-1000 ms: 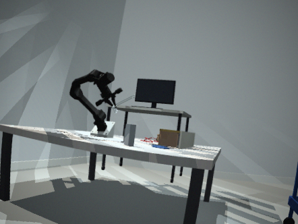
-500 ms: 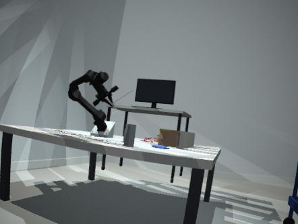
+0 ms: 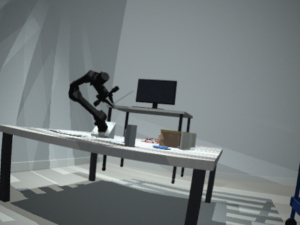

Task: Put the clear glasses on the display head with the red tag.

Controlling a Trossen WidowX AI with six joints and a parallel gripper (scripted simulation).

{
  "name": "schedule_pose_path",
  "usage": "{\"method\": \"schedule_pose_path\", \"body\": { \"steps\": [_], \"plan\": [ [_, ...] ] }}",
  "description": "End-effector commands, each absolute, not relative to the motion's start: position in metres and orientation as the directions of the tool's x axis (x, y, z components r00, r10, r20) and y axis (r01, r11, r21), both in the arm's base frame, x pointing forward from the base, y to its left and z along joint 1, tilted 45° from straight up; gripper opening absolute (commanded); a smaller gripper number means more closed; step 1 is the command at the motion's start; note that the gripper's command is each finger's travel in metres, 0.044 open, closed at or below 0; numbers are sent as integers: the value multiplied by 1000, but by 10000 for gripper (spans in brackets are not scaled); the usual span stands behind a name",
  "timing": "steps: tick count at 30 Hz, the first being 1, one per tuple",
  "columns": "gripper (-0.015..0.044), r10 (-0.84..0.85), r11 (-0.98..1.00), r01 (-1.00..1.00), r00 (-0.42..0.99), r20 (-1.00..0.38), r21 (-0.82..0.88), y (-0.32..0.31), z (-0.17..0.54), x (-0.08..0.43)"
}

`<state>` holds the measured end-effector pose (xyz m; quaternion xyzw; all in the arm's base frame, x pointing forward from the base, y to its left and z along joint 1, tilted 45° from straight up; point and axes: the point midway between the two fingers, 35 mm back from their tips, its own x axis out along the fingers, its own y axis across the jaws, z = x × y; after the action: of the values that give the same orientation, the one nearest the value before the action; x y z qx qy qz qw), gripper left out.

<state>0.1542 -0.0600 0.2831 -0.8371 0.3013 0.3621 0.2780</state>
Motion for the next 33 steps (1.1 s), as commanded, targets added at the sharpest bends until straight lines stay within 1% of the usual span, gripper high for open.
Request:
{"method": "schedule_pose_path", "body": {
  "steps": [1, 11, 21, 33],
  "plan": [
    [0, -305, -660, -709, 556, -773, -249, -60, 283, 154],
    [0, -301, -642, -725, 536, -789, -249, -60, 279, 160],
    [0, -290, -531, -820, 413, -863, -214, -54, 253, 191],
    [0, -314, -394, -911, 257, -914, -121, -39, 217, 224]
  ]
}}
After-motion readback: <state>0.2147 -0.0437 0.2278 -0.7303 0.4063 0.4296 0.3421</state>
